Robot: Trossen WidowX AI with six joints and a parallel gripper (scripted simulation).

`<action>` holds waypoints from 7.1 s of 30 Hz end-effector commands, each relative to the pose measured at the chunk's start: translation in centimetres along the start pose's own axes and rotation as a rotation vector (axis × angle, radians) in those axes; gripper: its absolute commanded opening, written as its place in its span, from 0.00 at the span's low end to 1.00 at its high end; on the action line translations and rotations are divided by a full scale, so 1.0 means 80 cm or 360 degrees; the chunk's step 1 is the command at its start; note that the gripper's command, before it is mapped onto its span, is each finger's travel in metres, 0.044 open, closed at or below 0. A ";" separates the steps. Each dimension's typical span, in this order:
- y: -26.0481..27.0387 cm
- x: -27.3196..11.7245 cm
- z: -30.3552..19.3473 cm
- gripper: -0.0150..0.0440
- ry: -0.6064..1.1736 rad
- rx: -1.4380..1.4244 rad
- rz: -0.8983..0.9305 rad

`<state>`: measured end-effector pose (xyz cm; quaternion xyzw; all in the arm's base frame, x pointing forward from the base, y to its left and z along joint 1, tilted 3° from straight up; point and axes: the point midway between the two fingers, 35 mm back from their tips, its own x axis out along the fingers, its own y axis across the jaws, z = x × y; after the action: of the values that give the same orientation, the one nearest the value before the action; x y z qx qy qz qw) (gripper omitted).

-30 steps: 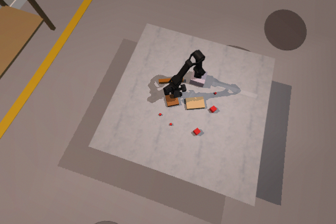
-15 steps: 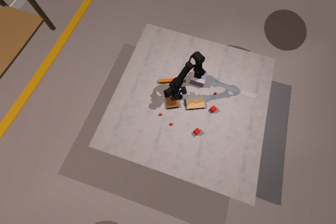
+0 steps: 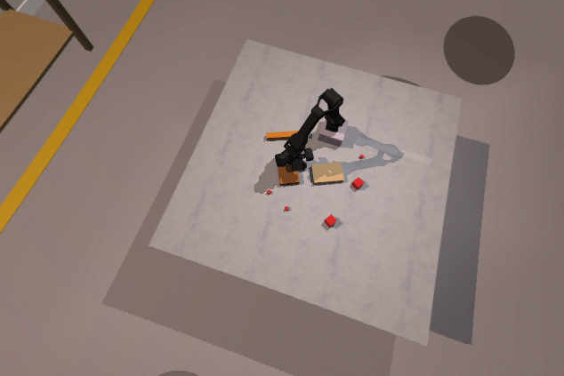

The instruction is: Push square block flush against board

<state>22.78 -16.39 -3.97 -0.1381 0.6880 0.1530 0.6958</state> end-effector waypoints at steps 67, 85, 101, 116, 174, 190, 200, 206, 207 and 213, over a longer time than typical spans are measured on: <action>-0.040 0.002 -0.013 0.25 -0.0002 0.0162 0.0004; -0.043 0.002 0.020 0.25 -0.0006 0.0162 0.0004; -0.043 0.002 -0.010 0.25 -0.0003 0.0162 0.0004; -0.039 0.002 -0.041 0.25 0.0001 0.0162 0.0004; -0.059 -0.002 0.162 0.25 -0.0024 0.0158 0.0003; -0.061 -0.003 0.173 0.25 -0.0025 0.0158 0.0003; -0.064 -0.004 0.194 0.25 -0.0027 0.0158 0.0003; -0.065 -0.004 0.206 0.25 -0.0029 0.0158 0.0003; -0.065 -0.004 0.208 0.25 -0.0029 0.0158 0.0003; -0.066 -0.004 0.220 0.25 -0.0031 0.0158 0.0003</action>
<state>40.58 -14.30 -3.28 -0.1032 0.6865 0.1214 0.7095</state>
